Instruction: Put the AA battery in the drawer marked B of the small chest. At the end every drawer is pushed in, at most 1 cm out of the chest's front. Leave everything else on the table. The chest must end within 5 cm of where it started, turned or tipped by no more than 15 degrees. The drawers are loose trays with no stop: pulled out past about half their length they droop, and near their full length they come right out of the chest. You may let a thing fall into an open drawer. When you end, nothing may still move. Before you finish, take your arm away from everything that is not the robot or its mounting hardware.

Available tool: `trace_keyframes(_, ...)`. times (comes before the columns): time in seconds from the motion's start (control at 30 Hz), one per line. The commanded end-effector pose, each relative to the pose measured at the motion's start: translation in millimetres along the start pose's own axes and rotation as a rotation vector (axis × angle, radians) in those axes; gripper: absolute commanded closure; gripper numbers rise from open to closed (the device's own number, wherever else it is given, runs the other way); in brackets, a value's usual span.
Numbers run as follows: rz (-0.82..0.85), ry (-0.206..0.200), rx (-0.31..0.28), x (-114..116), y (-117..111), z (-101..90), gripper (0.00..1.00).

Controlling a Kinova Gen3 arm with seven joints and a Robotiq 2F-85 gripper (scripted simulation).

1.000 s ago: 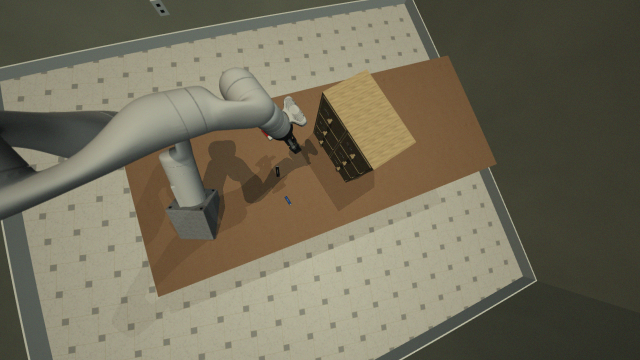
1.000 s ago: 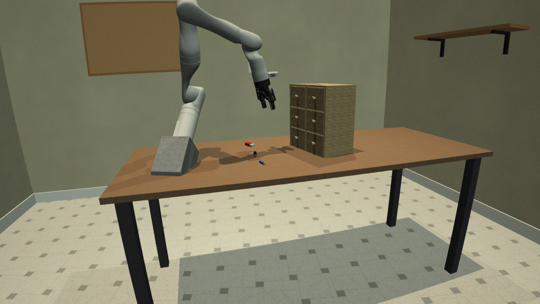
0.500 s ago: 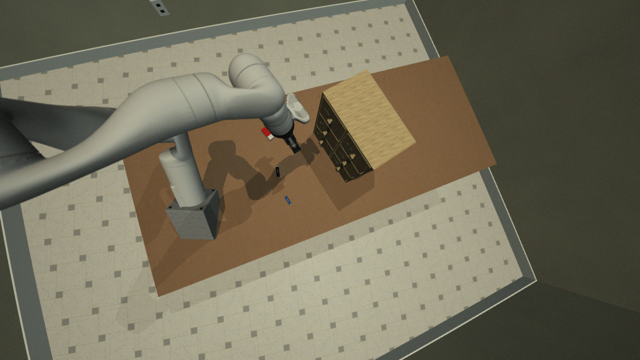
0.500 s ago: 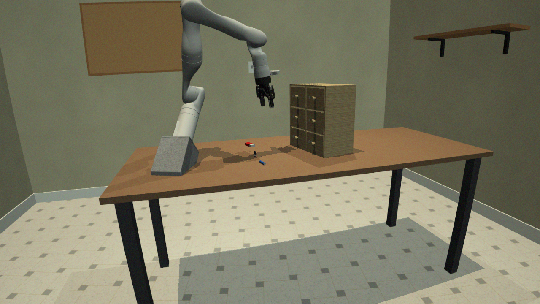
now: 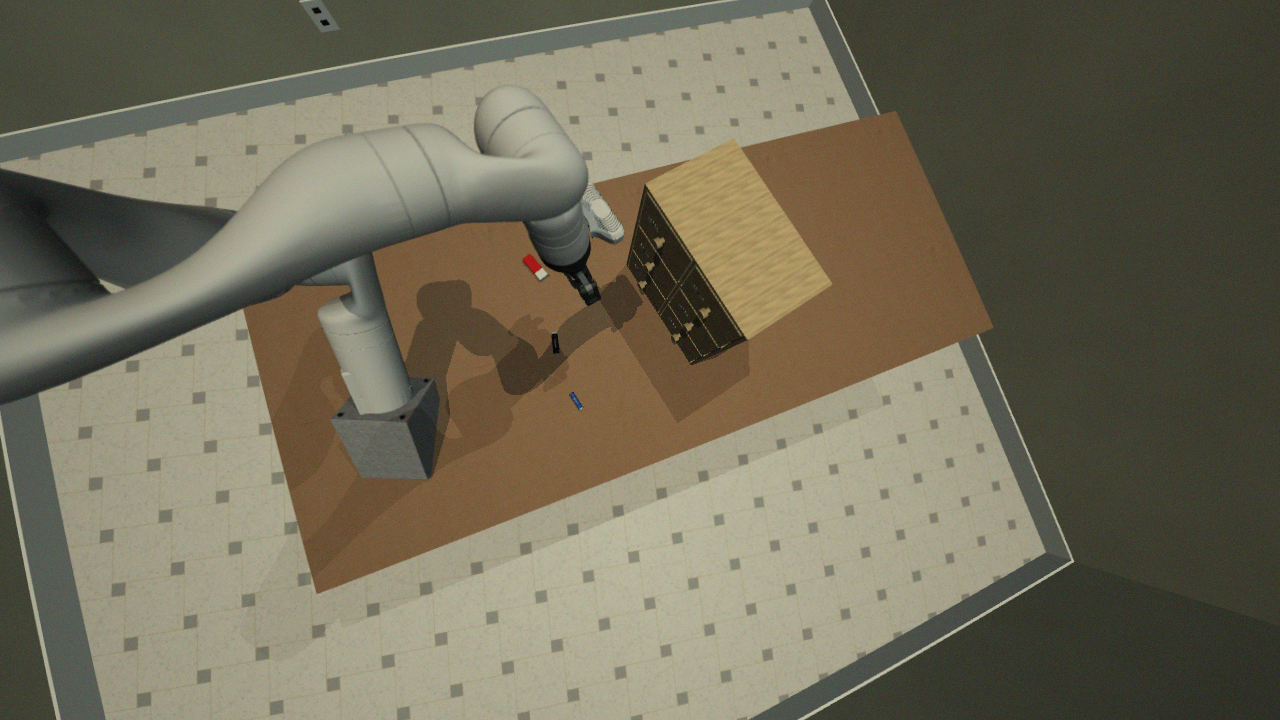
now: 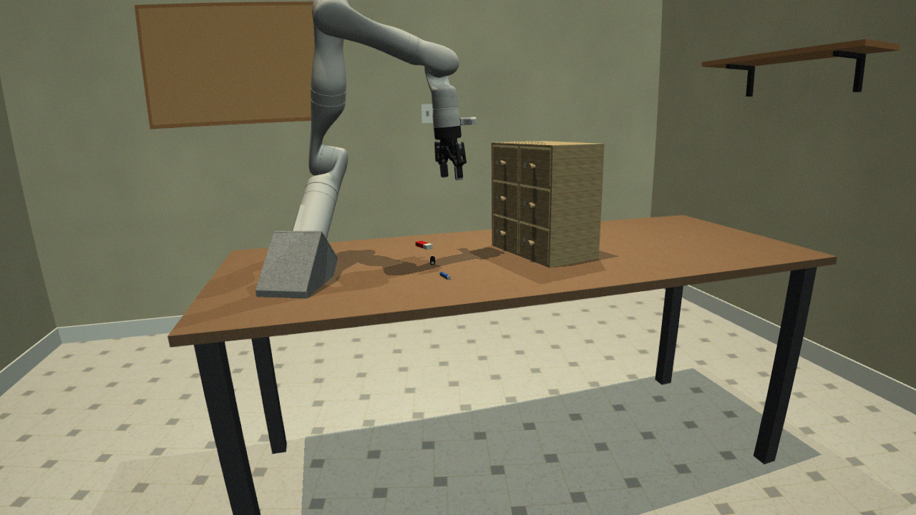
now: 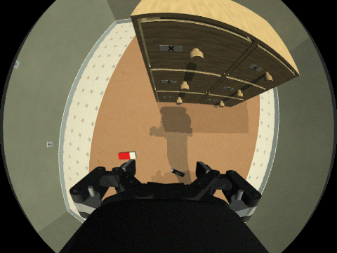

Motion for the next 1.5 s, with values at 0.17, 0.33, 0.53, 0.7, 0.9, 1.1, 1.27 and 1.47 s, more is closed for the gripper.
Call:
trace_keyframes(0.17, -0.002, 0.003, -0.028, -0.5, -2.2, -3.1, 0.00)
trace_keyframes(0.33, -0.002, 0.003, -0.042, -0.5, -2.2, -4.4, 0.00)
trace_keyframes(0.53, -0.002, 0.003, -0.058, -0.5, -2.2, -6.0, 0.00)
trace_keyframes(0.7, -0.002, 0.003, -0.067, -0.6, -2.2, -6.8, 0.00)
trace_keyframes(0.9, -0.002, 0.003, -0.072, -0.6, -2.2, -7.3, 0.00)
trace_keyframes(1.1, -0.002, 0.003, -0.075, -0.6, -2.2, -7.7, 0.00)
trace_keyframes(1.27, -0.002, 0.003, -0.076, -0.7, -2.2, -7.7, 0.00)
trace_keyframes(1.47, -0.002, 0.003, -0.076, -0.7, -2.2, -7.7, 0.00)
Point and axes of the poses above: the point where the finger pads meet when closed, its own z axis out along the fingers, its own x axis across the jaws, y = z × x, the point moved 7 cm from there along -z, back along the fingers
